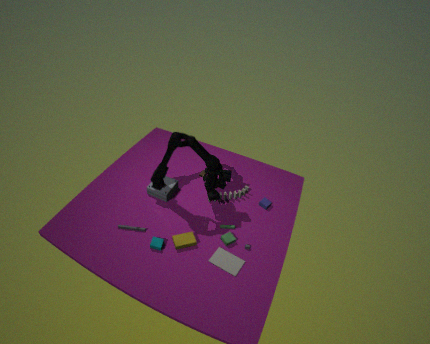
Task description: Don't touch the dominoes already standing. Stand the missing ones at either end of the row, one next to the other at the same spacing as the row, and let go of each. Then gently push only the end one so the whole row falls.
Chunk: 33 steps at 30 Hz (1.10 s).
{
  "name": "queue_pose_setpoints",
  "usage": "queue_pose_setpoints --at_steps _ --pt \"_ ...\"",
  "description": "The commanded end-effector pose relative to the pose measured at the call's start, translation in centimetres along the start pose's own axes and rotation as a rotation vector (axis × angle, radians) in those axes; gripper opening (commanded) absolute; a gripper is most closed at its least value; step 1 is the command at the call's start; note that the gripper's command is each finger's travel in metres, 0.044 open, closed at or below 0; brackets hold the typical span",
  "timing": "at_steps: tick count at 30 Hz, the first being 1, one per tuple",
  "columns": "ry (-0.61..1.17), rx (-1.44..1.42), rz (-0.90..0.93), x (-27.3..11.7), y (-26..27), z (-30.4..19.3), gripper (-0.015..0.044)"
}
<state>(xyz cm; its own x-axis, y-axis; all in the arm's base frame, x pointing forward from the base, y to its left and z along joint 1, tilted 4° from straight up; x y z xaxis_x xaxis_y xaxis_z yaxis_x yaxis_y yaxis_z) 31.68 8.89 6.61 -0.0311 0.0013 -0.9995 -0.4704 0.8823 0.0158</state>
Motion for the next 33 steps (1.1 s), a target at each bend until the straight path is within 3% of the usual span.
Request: queue_pose_setpoints --at_steps 1,7,11,19,25,28,33 --pt "0.000 -0.003 -0.005 0.0 0.0 0.0 0.0291" --pt "0.000 -0.003 -0.005 0.0 0.0 0.0 0.0440" --pt "0.000 -0.003 -0.005 -1.0 -0.1 0.2 0.0440" --pt "0.000 0.000 0.000 -12.8 0.0 0.1 0.0440" --pt "0.000 0.000 0.000 -13.0 0.1 0.0 0.0440" --pt "0.000 0.142 -0.001 -12.5 0.0 -0.3 0.0361" --pt "0.000 0.636 -0.003 -10.5 -0.2 -1.4 0.0230"
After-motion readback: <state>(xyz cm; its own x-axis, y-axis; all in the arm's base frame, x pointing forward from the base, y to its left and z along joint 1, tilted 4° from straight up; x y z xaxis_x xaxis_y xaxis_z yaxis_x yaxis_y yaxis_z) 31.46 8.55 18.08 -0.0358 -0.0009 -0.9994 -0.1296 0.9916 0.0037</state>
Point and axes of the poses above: the point midway between the two fingers, 35 mm back from their tips, its own x axis out along the fingers, its own y axis across the jaws, z = x × y, the point moved 7 cm from there along -x, back along the fingers, and after that the axes turned 7 degrees about x, right-handed, at the moved point
